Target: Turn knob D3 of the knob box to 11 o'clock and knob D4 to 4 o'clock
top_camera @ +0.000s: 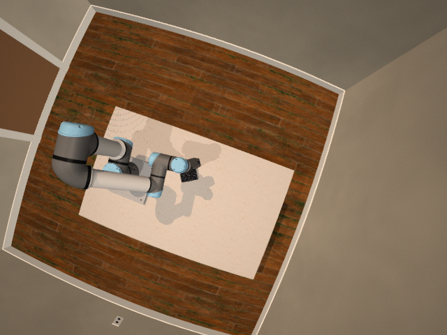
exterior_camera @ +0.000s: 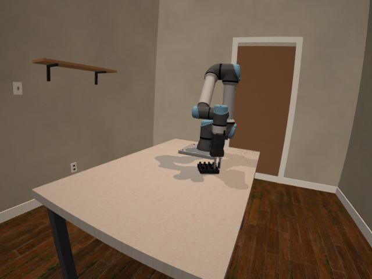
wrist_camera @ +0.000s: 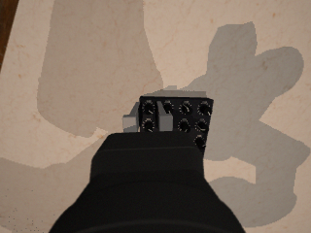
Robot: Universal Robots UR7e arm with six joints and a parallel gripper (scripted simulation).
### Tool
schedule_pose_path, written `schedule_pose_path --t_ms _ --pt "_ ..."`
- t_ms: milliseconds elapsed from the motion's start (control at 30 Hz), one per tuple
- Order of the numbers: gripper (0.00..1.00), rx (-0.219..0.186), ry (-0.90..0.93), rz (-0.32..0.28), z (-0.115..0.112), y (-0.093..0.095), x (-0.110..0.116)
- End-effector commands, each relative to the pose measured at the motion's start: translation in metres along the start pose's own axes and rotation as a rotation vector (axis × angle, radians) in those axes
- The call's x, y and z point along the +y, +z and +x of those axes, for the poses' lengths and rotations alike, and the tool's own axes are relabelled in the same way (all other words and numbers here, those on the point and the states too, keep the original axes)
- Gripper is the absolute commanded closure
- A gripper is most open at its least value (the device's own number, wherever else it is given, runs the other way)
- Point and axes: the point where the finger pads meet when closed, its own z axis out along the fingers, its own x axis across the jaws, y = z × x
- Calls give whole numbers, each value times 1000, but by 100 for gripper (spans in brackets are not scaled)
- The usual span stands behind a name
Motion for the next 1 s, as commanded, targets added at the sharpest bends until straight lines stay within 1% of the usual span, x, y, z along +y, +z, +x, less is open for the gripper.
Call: schedule_pose_path --t_ms 0,700,733,967 --pt "54 -1 1 -1 0 1 1" --pt "54 -1 1 -1 0 1 1" --pt "70 -1 1 -1 0 1 1" --pt "70 -1 1 -1 0 1 1"
